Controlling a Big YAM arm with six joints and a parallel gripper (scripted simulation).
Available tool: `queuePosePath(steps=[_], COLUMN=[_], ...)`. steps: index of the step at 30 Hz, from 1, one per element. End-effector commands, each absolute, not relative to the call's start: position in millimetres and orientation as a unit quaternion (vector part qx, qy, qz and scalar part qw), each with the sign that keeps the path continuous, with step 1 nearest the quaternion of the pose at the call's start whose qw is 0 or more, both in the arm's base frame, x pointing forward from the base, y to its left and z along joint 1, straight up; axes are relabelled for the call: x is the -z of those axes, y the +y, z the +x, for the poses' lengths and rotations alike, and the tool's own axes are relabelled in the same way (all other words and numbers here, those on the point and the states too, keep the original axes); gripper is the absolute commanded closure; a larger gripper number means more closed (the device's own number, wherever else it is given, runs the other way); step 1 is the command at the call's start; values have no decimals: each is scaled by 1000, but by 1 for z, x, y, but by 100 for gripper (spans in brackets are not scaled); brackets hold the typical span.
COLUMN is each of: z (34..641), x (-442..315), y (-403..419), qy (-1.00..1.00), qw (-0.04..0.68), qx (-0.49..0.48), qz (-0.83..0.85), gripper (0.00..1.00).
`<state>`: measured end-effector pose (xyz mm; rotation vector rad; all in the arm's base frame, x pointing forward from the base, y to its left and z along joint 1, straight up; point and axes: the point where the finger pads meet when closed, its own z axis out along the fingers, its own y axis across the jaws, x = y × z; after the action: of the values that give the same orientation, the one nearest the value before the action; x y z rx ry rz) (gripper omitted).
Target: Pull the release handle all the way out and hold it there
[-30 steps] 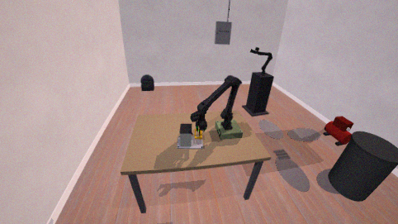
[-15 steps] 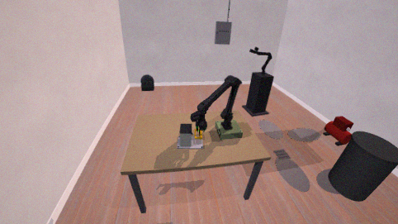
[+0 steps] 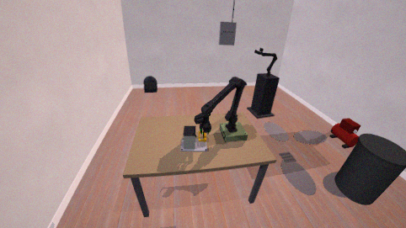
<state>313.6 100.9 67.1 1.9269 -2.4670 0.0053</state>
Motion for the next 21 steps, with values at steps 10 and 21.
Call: queuePosePath(steps=[10, 21], z=[319, 319], x=[-62, -62], y=[106, 106], qy=[-783, -783], qw=[4, 5], qx=[-1, 0], qz=[622, 622], gripper=[48, 48])
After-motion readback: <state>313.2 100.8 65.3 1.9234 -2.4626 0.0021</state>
